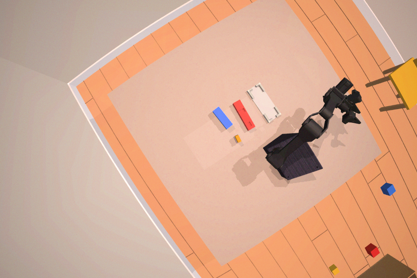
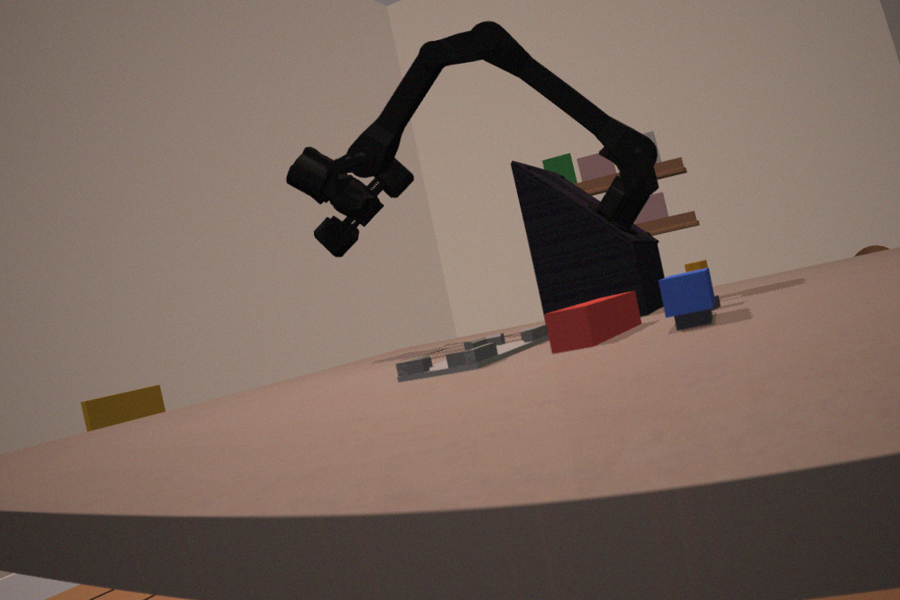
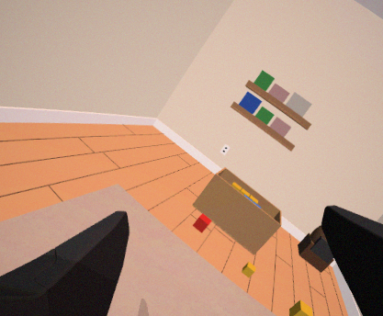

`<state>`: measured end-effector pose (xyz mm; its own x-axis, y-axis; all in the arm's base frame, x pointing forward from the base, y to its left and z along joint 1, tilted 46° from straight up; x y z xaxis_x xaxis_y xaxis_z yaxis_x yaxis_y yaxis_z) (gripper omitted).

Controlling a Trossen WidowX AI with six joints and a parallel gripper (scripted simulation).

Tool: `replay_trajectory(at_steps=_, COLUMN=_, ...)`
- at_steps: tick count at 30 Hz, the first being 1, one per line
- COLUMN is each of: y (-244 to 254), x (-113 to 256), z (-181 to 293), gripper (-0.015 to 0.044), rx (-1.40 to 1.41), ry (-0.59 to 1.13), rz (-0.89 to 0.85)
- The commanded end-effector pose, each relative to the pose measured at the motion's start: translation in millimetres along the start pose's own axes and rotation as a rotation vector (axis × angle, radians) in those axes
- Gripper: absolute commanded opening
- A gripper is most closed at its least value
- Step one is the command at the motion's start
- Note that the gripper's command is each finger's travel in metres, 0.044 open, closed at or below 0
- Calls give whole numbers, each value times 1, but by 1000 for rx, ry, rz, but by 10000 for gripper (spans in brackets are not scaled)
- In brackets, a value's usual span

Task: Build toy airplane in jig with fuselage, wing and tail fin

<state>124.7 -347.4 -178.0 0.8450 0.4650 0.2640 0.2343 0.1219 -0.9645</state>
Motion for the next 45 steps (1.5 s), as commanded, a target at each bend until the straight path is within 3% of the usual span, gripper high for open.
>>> replay_trajectory(at_steps=1, y=0, x=0, z=0, gripper=426, rx=0, ry=0, rz=0)
replay_trajectory(at_steps=4, y=-4, x=16, z=-4, gripper=440, rx=48, ry=-30, rz=-77)
replay_trajectory(at_steps=15, y=-36, x=145, z=2, gripper=440, rx=465, ry=-254, rz=-612)
replay_trajectory(at_steps=29, y=-99, x=294, z=98, gripper=440, rx=1076, ry=-482, rz=-1226)
replay_trajectory(at_steps=41, y=-173, x=362, z=214, gripper=440, rx=1540, ry=-554, rz=-1705)
replay_trajectory(at_steps=45, y=-183, x=367, z=227, gripper=440, rx=1590, ry=-554, rz=-1764)
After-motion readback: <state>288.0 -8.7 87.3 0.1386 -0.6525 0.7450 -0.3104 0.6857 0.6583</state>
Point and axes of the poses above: the point midway between the two fingers, 35 mm back from their tips, its own x axis back along the fingers, its own y axis across the jaws, z = x × y, the point moved 9 cm from there along x, back along the fingers, and after that the axes turned 14 degrees about x, right-handed, at the moved point
